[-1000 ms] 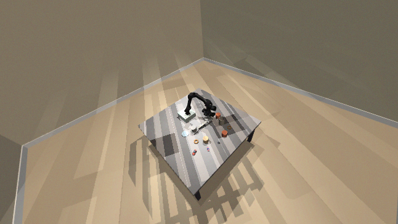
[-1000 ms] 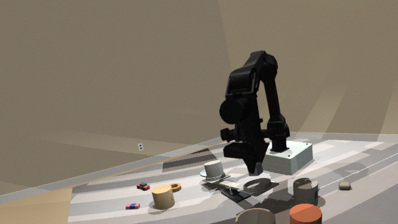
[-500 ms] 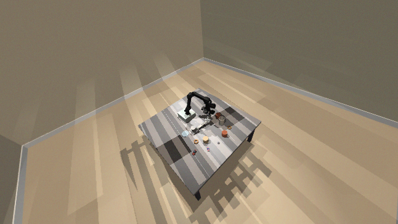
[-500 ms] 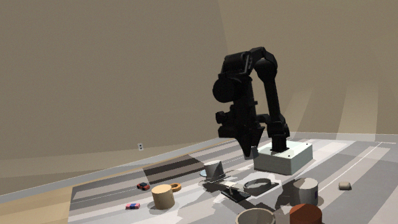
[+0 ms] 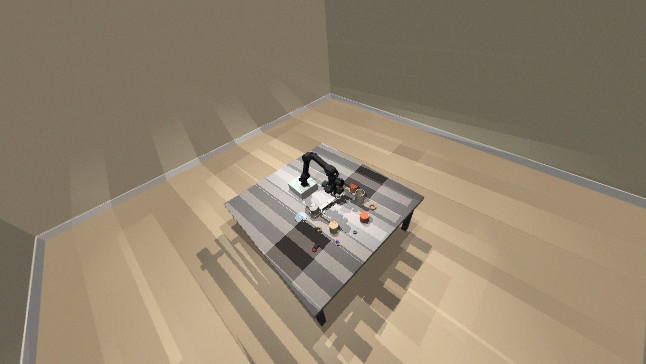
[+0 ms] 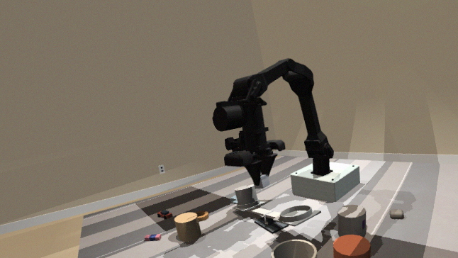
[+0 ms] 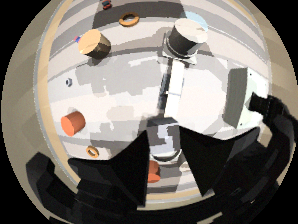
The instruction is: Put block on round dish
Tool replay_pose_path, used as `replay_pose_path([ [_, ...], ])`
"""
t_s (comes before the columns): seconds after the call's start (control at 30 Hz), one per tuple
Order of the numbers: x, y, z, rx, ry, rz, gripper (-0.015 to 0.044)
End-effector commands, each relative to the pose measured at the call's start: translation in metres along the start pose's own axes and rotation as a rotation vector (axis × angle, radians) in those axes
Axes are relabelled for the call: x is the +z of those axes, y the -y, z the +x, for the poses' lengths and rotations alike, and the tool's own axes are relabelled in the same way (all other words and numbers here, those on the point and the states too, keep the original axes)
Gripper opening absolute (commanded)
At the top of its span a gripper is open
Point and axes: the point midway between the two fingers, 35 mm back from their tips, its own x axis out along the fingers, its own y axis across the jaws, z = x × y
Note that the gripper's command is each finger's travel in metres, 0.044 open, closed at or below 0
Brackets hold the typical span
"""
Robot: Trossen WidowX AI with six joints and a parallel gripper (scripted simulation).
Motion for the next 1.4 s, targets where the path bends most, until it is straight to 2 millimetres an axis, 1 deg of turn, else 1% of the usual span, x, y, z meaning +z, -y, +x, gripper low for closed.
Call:
replay_pose_path([
  [0.0,0.024,0.003,0.006,0.001,0.004,-0.001,0.0000],
  [0.33,0.080,0.017,0.019,-0.003,0.014,0.002,0.0000],
  [0.7,0.137,0.044,0.033,-0.008,0.022,0.005,0.0000],
  [1.03,0.184,0.076,0.047,-0.010,0.025,0.003,0.0000],
  [1.37,0.224,0.117,0.060,-0.014,0.026,0.001,0.0000],
])
